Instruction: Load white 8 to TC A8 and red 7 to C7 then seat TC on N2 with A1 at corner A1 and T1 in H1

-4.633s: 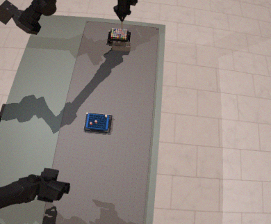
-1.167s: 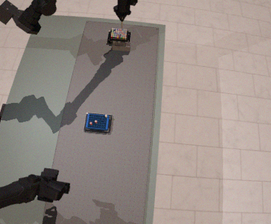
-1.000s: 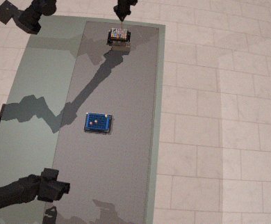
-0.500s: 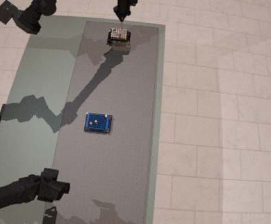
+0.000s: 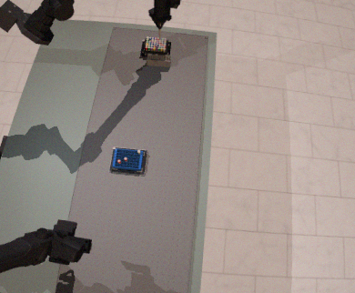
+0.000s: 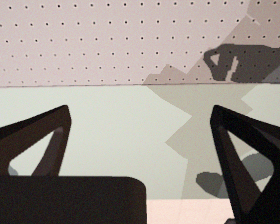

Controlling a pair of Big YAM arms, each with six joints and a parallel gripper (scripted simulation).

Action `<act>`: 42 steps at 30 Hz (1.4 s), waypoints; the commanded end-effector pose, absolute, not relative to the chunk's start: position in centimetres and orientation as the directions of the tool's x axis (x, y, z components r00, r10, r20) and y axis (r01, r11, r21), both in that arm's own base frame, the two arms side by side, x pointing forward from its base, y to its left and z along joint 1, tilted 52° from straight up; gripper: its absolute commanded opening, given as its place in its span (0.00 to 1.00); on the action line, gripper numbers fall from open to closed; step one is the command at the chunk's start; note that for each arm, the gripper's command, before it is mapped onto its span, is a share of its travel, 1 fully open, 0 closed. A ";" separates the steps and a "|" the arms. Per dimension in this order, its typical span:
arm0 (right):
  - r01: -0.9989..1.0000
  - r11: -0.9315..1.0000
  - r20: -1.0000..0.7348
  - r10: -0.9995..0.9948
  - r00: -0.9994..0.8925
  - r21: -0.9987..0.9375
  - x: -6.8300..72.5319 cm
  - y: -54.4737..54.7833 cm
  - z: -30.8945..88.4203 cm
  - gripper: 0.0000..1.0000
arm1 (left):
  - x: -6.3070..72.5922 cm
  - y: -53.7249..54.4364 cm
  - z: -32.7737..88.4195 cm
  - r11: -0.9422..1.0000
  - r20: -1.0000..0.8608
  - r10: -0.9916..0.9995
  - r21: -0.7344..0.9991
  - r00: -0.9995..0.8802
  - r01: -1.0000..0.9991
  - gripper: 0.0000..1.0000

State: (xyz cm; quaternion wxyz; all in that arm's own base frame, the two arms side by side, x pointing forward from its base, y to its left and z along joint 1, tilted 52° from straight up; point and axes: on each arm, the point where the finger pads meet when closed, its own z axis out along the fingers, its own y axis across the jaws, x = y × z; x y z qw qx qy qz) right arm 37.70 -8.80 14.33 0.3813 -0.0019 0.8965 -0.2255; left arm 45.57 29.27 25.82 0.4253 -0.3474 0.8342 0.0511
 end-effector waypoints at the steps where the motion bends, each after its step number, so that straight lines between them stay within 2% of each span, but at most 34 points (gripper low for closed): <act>1: 0.158 0.896 -0.680 -0.190 -0.708 -0.415 37.9 -8.7 14.8 1.00 | 46.9 29.4 26.2 0.757 -0.748 -0.535 -0.216 -0.393 -0.617 0.07; 42: 0.158 0.896 -0.680 -0.190 -0.708 -0.415 37.9 -8.7 14.8 1.00 | 47.6 29.8 25.8 0.758 -0.754 -0.531 -0.218 -0.387 -0.615 0.11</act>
